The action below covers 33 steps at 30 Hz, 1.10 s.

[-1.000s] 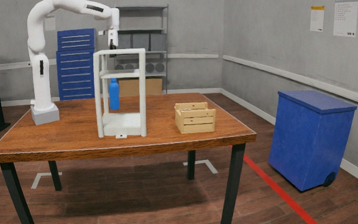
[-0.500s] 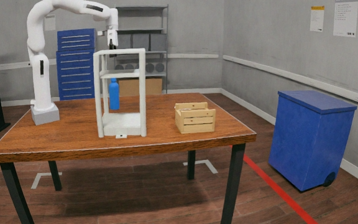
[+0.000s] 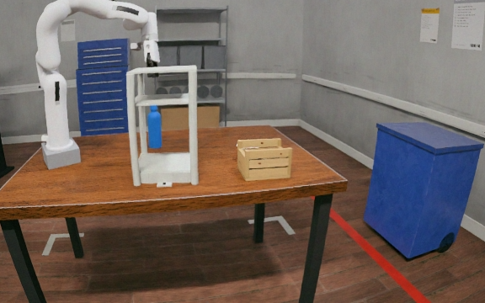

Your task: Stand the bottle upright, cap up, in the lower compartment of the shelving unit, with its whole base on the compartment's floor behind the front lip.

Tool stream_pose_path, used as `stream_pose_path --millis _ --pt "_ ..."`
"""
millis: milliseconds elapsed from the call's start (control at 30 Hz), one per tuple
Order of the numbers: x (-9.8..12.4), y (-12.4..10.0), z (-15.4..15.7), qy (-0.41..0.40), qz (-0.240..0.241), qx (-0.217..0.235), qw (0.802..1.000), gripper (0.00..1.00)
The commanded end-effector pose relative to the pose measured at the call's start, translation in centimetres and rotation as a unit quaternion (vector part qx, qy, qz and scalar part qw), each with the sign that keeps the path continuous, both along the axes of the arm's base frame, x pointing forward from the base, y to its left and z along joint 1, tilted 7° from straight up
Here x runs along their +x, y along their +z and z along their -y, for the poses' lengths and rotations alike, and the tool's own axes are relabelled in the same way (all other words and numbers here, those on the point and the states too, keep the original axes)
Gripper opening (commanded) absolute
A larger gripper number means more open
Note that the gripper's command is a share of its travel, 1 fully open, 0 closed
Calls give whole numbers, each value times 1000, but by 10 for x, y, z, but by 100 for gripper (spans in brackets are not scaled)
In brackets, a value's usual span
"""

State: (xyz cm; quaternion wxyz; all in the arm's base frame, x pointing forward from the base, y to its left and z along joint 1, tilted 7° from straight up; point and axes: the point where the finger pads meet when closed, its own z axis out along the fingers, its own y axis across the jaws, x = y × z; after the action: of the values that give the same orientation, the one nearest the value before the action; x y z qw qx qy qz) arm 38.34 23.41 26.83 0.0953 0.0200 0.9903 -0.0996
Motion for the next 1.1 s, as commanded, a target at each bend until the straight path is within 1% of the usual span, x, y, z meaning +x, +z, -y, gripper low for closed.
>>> stream_pose_path --millis 0,533,933,1000,1067 --pt "0 1 0 -12 14 -10 1000 86" --pt "1 0 0 -61 77 -52 994 86" --pt "0 -3 1 -115 138 -103 978 86" --pt "0 -3 1 -115 138 -103 978 86" --pt "0 -3 1 -125 151 -111 974 86"
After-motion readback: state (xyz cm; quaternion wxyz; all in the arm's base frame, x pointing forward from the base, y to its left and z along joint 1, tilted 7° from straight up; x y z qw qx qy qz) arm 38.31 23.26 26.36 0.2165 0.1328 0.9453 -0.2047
